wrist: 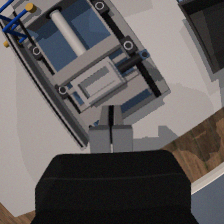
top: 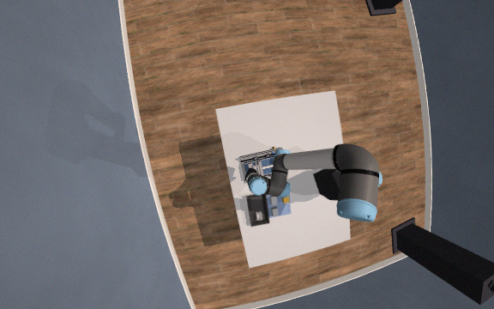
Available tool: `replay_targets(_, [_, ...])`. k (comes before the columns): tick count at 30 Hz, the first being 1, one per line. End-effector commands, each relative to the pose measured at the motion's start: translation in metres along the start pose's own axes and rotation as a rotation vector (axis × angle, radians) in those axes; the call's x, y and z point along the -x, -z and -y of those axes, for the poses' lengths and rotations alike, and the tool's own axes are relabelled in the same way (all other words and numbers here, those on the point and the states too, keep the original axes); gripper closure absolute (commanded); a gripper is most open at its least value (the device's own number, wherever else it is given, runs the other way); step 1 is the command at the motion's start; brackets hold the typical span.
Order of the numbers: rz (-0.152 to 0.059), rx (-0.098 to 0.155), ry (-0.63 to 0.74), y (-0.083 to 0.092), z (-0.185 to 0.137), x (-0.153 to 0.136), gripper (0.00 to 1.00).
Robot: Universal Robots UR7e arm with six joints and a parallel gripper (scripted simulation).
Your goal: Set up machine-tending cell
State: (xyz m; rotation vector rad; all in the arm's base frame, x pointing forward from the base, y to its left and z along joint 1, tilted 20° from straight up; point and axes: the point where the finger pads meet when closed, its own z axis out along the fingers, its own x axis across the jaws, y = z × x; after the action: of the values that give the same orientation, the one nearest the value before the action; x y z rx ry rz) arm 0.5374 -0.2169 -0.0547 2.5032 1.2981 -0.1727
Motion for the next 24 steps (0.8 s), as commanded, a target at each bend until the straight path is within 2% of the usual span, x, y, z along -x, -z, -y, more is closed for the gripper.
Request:
replay_targets(1, [0.002, 0.002, -0.168, 0.001, 0.005, 0.003, 1.00])
replay_targets(11, [0.002, 0.002, -0.473, 0.001, 0.014, 0.007, 1.00])
replay_targets(13, [0.002, 0.002, -0.473, 0.001, 0.014, 0.007, 1.00])
replay_targets(16, [0.002, 0.002, -0.602, 0.001, 0.017, 0.010, 1.00])
replay_targets(24, [0.002, 0.002, -0.840, 0.001, 0.023, 0.014, 1.00])
